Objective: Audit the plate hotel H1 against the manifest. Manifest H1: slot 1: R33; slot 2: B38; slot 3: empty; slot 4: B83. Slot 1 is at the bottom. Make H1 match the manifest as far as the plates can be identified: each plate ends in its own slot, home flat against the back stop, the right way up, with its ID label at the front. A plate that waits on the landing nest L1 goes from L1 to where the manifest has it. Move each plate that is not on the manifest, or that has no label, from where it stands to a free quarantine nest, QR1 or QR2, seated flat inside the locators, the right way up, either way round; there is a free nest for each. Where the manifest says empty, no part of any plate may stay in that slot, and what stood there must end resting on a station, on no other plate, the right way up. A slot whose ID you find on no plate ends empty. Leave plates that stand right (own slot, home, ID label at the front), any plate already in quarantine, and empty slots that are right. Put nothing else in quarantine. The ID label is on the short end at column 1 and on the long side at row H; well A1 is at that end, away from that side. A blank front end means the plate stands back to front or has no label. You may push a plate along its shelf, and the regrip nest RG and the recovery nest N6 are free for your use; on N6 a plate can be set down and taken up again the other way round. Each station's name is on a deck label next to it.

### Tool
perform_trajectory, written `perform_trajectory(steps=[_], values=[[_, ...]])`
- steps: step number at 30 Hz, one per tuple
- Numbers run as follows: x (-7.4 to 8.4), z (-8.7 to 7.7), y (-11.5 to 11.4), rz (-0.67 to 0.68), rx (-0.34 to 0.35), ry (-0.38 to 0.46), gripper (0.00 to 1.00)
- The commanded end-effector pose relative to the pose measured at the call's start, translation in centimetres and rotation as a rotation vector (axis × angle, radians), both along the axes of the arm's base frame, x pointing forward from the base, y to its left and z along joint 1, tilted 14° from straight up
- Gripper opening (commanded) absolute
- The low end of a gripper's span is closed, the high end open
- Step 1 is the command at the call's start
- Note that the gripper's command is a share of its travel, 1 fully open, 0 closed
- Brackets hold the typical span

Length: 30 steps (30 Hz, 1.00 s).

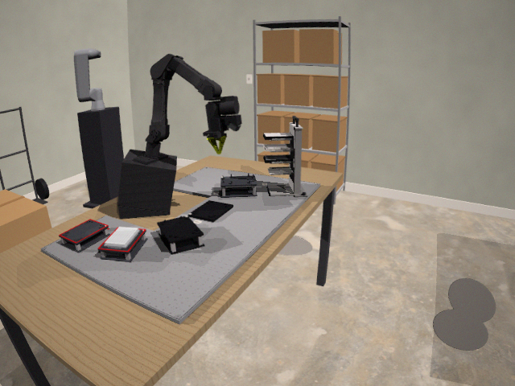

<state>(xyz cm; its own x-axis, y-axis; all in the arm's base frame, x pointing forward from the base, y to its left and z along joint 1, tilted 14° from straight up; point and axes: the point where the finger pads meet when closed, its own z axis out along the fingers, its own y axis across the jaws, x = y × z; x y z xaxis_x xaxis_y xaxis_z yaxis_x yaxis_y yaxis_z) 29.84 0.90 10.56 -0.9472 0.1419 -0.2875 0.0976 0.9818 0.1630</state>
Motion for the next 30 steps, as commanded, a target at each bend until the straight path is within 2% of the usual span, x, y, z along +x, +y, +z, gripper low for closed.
perform_trajectory(steps=[1, 13, 15, 30], values=[[0.6, 0.6, 0.8, 0.01, -0.006, -0.079, 0.0], [1.4, 1.3, 4.7, 0.101, -0.011, -0.257, 0.0], [1.4, 1.3, 4.7, 0.101, -0.011, -0.257, 0.0], [1.6, 1.3, 4.7, 0.213, -0.021, -0.48, 0.0]])
